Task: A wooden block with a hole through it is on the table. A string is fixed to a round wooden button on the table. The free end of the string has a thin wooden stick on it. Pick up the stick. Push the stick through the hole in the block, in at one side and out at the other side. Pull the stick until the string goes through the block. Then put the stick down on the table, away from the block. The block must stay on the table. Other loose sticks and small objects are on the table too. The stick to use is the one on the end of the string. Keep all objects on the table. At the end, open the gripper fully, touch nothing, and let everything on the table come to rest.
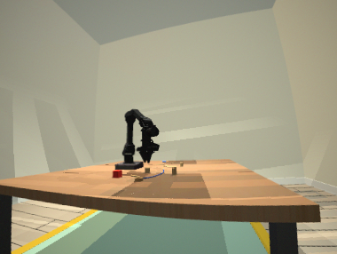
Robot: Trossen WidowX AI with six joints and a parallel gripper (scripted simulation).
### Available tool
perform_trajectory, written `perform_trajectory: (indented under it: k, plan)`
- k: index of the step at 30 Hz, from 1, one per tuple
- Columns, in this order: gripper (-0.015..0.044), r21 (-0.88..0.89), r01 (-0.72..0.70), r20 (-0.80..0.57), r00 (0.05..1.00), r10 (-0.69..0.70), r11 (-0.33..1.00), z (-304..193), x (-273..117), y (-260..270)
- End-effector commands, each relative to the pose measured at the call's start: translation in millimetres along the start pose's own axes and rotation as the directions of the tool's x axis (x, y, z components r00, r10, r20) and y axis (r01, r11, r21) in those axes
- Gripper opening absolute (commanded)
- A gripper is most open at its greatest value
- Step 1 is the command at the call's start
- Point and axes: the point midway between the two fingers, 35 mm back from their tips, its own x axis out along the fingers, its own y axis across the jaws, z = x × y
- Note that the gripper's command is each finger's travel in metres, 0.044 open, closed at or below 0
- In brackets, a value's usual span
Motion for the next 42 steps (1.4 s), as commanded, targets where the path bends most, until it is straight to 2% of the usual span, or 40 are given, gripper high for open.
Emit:
perform_trajectory:
  k: [1,7,23,25,28,31,34,36,40,42]
  plan:
    - [0.0164,0.0,0.0,0.0,1.0,0.0,1.0,0.0,0.0,0.0]
    - [0.0006,0.0,0.0,0.0,1.0,0.0,1.0,0.0,0.0,0.0]
    - [0.0,0.0,0.0,0.0,1.0,0.0,1.0,0.0,0.0,0.0]
    - [0.0053,-0.067,0.0,0.001,1.0,0.0,0.998,8.9,0.1,-0.4]
    - [0.0131,-0.357,0.0,0.007,1.0,0.002,0.934,48.8,0.1,0.6]
    - [0.021,-0.635,0.005,0.012,1.0,0.004,0.773,91.7,-0.3,7.6]
    - [0.0289,-0.834,0.011,0.016,1.0,0.004,0.552,130.6,-1.2,19.4]
    - [0.0341,-0.869,0.012,0.016,1.0,0.004,0.495,139.2,-1.4,22.8]
    - [0.044,-0.869,0.012,0.016,1.0,0.004,0.495,139.2,-1.4,22.8]
    - [0.044,-0.869,0.012,0.016,1.0,0.004,0.495,139.2,-1.4,22.8]
